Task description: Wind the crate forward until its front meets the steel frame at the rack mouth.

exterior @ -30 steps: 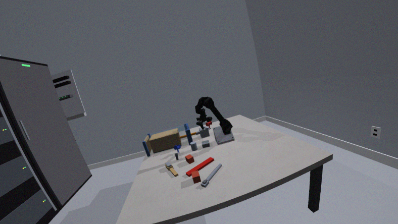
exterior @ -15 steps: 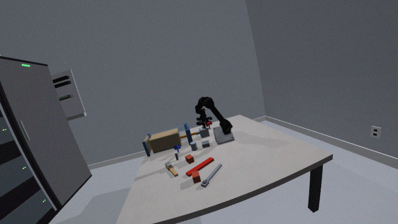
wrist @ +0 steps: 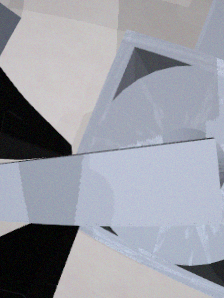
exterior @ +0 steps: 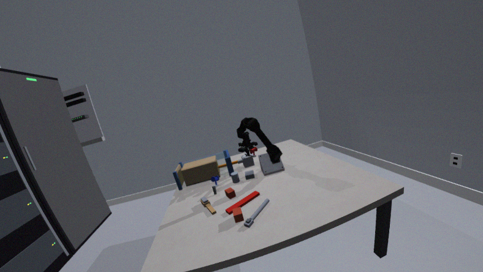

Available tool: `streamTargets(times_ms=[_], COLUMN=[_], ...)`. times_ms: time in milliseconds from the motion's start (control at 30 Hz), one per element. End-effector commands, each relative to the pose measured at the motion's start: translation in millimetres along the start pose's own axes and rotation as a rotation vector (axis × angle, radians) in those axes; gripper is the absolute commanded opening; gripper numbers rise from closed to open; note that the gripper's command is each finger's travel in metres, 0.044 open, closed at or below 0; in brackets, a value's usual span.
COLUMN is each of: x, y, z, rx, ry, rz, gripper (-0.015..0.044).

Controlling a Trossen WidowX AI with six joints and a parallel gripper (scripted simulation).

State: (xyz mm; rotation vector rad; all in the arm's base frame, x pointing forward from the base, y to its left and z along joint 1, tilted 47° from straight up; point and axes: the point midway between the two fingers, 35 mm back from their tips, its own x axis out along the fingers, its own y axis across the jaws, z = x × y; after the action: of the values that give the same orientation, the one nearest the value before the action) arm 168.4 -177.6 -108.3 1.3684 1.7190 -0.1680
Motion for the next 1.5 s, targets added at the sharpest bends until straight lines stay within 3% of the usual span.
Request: streamTargets(times_ms=[0,767,1467], x=[-0.7,-1.5,0.4], y=[-0.1,3.5,13.5], z=[0.3,4.6,5.6], rx=[0.000,0.003,0.234], ry=[0.006,0.075,0.081], rz=[-0.005,-0.042,-0.034], gripper=[0.0000,0.0000,0.0000])
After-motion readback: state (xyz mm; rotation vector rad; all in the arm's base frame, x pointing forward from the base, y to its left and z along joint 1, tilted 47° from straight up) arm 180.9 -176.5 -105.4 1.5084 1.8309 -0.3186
